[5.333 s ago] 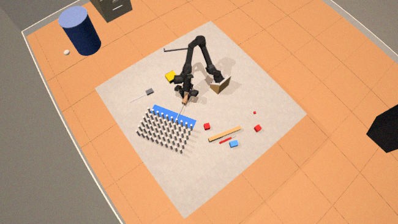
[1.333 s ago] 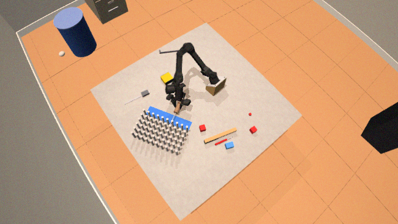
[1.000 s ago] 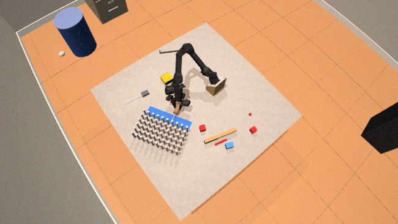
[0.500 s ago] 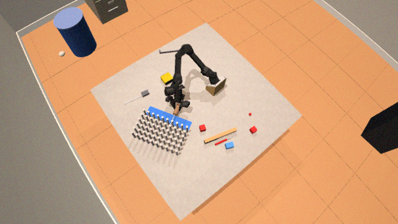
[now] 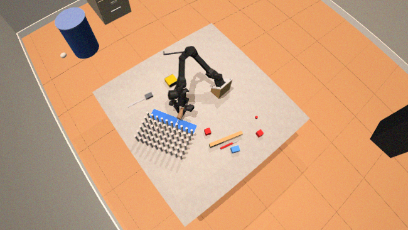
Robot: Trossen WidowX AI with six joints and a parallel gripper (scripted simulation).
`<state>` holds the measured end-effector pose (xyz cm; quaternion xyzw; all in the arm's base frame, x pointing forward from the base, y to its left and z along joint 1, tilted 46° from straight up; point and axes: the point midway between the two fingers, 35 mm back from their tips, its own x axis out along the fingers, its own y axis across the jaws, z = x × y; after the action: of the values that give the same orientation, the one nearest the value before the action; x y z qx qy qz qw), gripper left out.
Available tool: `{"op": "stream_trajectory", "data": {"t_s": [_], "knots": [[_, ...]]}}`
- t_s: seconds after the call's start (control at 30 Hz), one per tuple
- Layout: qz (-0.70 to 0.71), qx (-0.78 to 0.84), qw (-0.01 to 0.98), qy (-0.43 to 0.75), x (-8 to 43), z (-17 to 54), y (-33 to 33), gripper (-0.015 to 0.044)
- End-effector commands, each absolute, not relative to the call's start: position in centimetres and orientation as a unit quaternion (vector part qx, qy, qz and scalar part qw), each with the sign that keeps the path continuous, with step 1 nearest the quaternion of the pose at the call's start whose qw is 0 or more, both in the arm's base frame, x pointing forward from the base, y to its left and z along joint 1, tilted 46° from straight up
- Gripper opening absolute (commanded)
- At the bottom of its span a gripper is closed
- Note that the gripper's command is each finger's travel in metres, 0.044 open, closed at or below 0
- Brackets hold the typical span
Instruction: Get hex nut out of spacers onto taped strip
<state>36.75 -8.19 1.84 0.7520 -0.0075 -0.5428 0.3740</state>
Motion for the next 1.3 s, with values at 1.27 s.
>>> {"op": "stream_trajectory", "data": {"t_s": [1.27], "knots": [[-0.539, 0.755, 0.374, -0.010, 39.5, 1.2, -7.3, 0.0000]]}}
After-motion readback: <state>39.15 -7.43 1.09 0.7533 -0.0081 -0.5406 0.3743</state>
